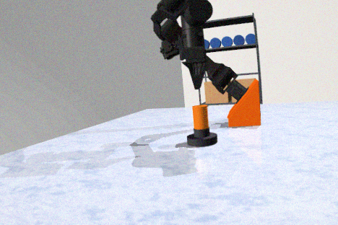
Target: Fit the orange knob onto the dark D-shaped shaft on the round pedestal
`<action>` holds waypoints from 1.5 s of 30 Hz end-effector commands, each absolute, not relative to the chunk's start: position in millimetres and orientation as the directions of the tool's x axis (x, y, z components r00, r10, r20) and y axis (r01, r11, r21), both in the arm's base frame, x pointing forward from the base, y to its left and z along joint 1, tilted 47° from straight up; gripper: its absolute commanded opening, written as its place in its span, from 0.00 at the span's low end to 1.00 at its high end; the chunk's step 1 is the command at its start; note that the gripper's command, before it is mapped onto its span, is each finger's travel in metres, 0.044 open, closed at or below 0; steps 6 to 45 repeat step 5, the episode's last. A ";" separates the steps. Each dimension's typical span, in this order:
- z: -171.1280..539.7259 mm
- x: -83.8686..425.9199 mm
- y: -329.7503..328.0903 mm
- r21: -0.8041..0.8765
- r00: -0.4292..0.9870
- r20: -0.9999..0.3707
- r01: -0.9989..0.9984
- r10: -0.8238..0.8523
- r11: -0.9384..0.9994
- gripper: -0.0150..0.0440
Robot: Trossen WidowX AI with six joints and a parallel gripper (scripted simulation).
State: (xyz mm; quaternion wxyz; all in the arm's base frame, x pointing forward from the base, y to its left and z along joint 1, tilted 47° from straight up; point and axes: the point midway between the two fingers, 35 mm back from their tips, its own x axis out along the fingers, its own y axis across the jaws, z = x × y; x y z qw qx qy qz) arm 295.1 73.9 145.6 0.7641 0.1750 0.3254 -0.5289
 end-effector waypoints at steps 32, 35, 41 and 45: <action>145.5 294.6 74.2 -0.088 0.211 -0.682 0.927 -0.700 0.365 1.00; 145.5 294.6 74.2 -0.088 0.211 -0.682 0.927 -0.700 0.365 1.00; 145.5 294.6 74.2 -0.088 0.211 -0.682 0.927 -0.700 0.365 1.00; 145.5 294.6 74.2 -0.088 0.211 -0.682 0.927 -0.700 0.365 1.00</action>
